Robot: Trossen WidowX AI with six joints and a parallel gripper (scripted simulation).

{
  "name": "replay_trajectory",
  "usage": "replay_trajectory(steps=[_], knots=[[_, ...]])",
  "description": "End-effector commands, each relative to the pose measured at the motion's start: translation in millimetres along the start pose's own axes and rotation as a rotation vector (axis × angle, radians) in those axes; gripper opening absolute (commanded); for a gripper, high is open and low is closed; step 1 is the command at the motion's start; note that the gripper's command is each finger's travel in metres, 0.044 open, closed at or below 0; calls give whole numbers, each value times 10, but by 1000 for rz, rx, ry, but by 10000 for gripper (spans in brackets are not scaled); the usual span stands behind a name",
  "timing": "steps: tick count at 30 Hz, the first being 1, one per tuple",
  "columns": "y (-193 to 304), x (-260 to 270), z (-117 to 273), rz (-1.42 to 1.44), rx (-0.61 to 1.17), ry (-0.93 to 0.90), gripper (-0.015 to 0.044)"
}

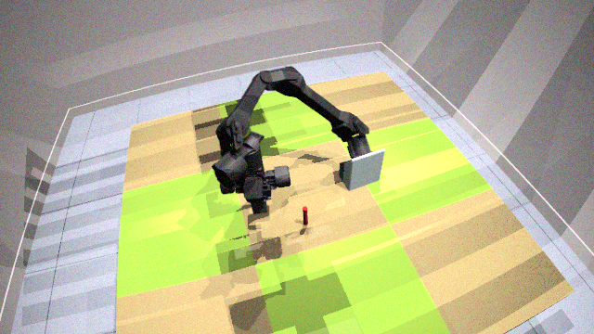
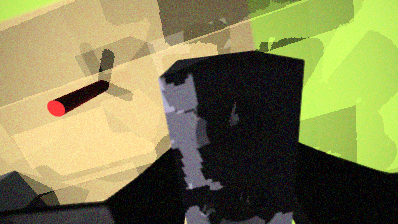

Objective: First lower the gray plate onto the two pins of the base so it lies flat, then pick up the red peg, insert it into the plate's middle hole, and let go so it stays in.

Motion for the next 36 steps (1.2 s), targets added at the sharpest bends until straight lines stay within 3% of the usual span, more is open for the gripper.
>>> replay_trajectory(steps=[1, 36], knots=[[32, 1, 125, -11, -7, 2, 0], [901, -184, -365, 84, -30, -3, 0]])
Point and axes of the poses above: the point midway between the two fingers, 35 mm back from their tips, its own z axis back along the fingers, its own x axis across the jaws, y = z × x, the point moved 4 cm from there along z, back along the fingers, and after that the axes turned 1 degree about z, right-handed, at the moved point
